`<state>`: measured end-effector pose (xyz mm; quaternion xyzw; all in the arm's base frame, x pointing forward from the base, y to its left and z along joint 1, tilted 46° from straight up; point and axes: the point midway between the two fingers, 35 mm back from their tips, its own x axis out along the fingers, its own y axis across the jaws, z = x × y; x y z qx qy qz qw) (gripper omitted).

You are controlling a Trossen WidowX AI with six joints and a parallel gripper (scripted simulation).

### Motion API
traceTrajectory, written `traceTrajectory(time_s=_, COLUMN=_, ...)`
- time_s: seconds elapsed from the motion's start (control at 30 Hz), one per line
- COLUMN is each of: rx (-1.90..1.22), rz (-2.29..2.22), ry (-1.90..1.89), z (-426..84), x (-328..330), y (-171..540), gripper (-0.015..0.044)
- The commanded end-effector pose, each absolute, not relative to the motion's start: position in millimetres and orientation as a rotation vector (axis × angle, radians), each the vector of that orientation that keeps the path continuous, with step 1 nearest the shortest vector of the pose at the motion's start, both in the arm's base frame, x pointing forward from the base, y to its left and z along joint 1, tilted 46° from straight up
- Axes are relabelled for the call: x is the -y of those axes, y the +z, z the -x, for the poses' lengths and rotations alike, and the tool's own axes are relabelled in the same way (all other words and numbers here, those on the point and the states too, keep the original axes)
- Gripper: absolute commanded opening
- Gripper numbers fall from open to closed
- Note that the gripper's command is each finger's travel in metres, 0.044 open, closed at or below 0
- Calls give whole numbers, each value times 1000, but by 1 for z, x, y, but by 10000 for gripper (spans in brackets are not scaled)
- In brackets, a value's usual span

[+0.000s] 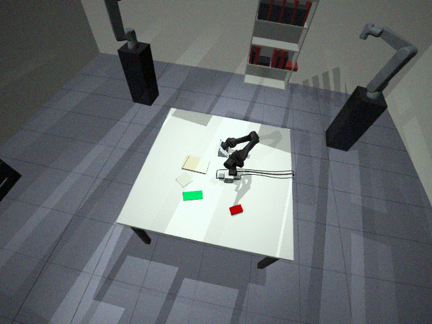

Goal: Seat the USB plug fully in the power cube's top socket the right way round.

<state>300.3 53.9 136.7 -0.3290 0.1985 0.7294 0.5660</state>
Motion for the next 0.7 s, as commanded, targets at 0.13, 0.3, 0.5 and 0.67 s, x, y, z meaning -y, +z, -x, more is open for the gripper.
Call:
traceTrajectory(time_s=0.13, rx=-463, rz=783, ry=1716, z=-302, x=-50, y=141, gripper=0)
traceTrajectory(time_s=0.3, rx=-501, rz=746, ry=1700, z=-301, x=-51, y=140, gripper=0)
traceTrajectory(time_s=0.5, rx=-623, rz=634, ry=1642, z=-301, x=-51, y=139, gripper=0)
traceTrajectory(time_s=0.67, rx=-727, rz=536, ry=1585, z=-301, x=-52, y=139, gripper=0)
